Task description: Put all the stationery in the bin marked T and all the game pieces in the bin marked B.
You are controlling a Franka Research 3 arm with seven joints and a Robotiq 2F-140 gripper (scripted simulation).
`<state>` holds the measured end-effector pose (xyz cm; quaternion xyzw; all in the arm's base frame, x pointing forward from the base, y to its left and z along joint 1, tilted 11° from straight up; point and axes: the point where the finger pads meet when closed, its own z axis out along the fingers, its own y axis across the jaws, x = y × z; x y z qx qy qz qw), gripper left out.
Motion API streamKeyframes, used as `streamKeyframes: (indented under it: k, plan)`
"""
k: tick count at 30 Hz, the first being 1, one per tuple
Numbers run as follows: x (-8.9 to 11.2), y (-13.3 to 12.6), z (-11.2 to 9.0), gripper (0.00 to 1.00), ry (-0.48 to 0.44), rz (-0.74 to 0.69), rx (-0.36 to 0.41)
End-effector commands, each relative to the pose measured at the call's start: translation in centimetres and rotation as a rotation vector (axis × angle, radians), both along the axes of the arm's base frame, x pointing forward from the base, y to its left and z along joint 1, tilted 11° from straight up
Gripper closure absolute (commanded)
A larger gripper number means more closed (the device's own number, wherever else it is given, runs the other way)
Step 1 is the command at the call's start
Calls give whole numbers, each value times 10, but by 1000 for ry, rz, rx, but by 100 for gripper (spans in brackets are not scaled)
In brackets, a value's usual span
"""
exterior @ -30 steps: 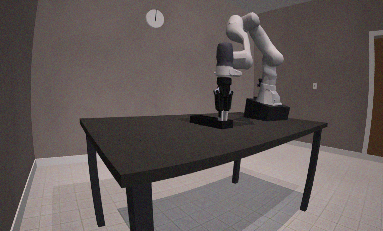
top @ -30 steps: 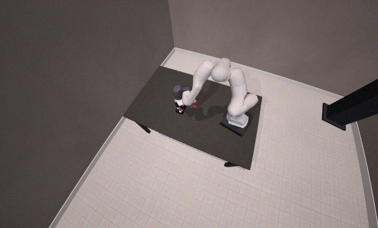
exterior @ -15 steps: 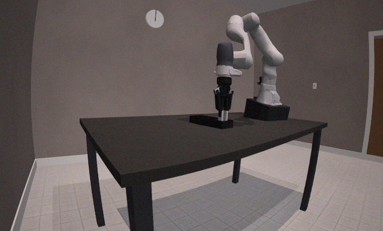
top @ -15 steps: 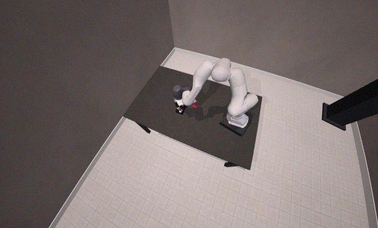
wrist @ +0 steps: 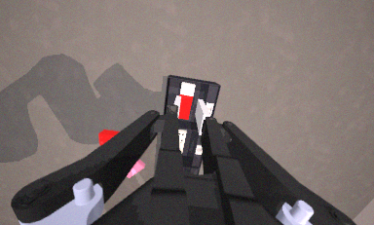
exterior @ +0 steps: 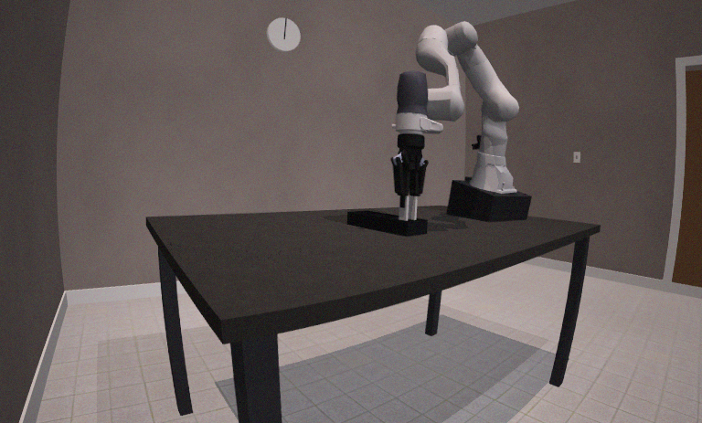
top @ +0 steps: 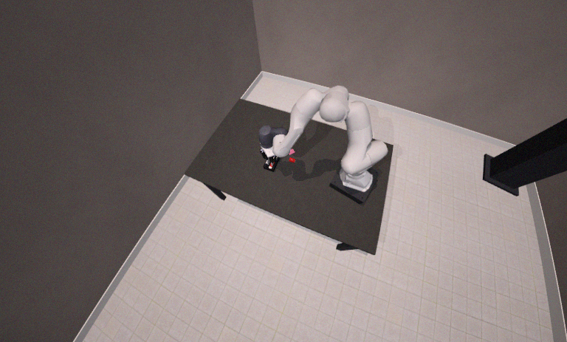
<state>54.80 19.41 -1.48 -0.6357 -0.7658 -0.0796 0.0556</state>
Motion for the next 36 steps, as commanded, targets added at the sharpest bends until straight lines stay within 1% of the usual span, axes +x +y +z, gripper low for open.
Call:
streamKeyframes:
  k: [1,8,11,36]
  plan:
    - [-3,-2,4,82,7,8,-3]
    - [-3,-3,10,82,7,8,-3]
    - [-3,-6,24,82,7,8,-3]
    - [-3,-6,24,82,7,8,-3]
